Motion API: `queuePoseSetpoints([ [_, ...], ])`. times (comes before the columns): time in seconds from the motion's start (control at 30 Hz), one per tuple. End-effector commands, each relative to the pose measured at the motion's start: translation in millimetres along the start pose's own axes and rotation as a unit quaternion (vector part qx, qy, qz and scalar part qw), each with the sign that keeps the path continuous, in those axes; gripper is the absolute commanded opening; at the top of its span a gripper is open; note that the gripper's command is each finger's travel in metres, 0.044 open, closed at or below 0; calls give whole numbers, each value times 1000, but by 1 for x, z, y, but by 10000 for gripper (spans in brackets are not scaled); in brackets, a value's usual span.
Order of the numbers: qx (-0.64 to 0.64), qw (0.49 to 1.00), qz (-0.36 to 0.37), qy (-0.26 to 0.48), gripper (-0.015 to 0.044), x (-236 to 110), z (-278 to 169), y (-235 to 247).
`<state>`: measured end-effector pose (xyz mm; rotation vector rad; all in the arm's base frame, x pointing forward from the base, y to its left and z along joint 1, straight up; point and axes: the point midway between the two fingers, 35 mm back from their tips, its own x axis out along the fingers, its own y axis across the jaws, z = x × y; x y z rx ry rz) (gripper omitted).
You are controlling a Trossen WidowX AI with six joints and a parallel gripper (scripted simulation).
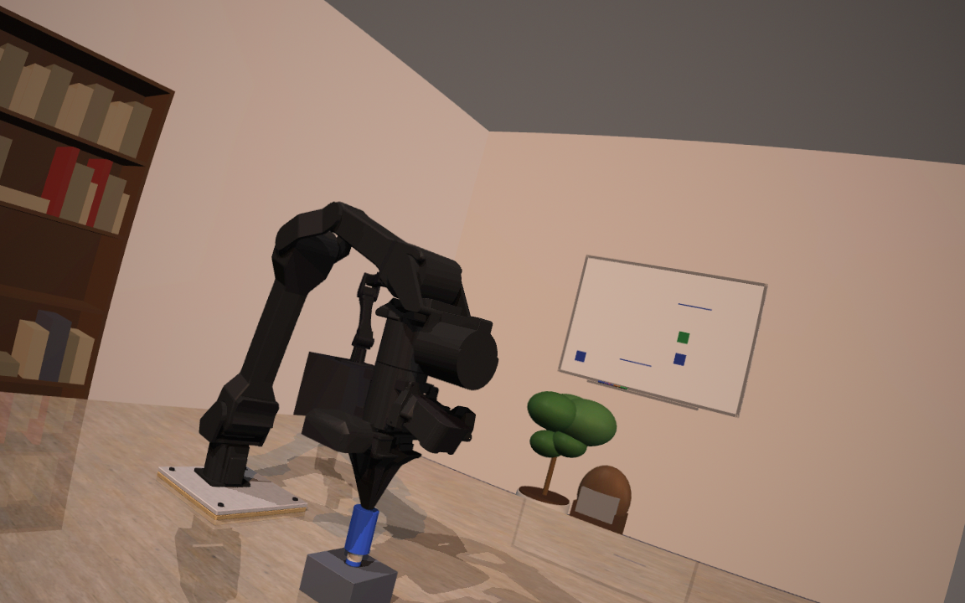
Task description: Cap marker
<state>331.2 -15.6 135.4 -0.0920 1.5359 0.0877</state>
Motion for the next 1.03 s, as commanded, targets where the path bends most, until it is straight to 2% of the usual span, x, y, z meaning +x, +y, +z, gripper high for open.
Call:
queuePoseSetpoints([
  [0.0,0,1000,-2,-3,0,-3,1,-1],
  [0.23,0,1000,-5,-22,0,-81,0,0],
  [0.4,0,1000,-5,-24,0,-90,-1,1],
  [0.93,0,1000,-5,-24,420,-90,-1,1],
  [1.0,0,1000,-5,-24,440,-90,-1,1],
])
